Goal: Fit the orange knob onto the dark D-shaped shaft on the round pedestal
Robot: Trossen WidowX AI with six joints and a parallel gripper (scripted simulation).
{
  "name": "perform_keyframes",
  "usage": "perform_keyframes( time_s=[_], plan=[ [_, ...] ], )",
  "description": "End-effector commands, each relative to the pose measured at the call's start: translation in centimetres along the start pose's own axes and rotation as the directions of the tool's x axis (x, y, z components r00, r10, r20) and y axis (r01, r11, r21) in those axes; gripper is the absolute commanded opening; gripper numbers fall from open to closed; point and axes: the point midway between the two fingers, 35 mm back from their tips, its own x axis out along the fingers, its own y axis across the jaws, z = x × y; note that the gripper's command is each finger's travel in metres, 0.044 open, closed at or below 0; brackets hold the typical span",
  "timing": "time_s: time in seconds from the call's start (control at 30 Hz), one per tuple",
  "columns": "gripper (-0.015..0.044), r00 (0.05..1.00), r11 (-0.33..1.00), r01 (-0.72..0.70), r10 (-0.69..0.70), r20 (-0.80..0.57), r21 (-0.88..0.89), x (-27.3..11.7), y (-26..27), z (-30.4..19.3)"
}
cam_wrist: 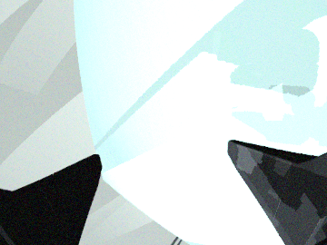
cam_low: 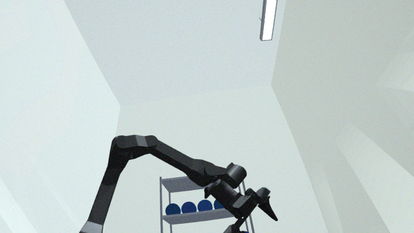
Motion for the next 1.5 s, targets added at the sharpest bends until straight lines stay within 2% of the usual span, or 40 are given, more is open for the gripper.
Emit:
perform_keyframes(
  time_s=[0.0, 0.17, 0.33, 0.73, 0.9, 1.47],
  plan=[
    [0.044, 0.879, 0.853, 0.364, -0.448, 0.165, 0.373, -1.3, -8.2, 2.5],
    [0.044, 0.709, 0.699, 0.442, -0.656, 0.258, 0.562, -4.1, -12.3, 4.0],
    [0.044, 0.52, 0.576, 0.422, -0.787, 0.333, 0.7, -7.4, -14.8, 5.3],
    [0.044, 0.514, 0.573, 0.421, -0.789, 0.335, 0.703, -7.8, -15.3, 5.4],
    [0.044, 0.514, 0.573, 0.421, -0.789, 0.335, 0.703, -6.1, -16.7, 5.6],
    [0.044, 0.514, 0.573, 0.422, -0.79, 0.335, 0.703, -4.5, -18.1, 5.8]
  ],
)
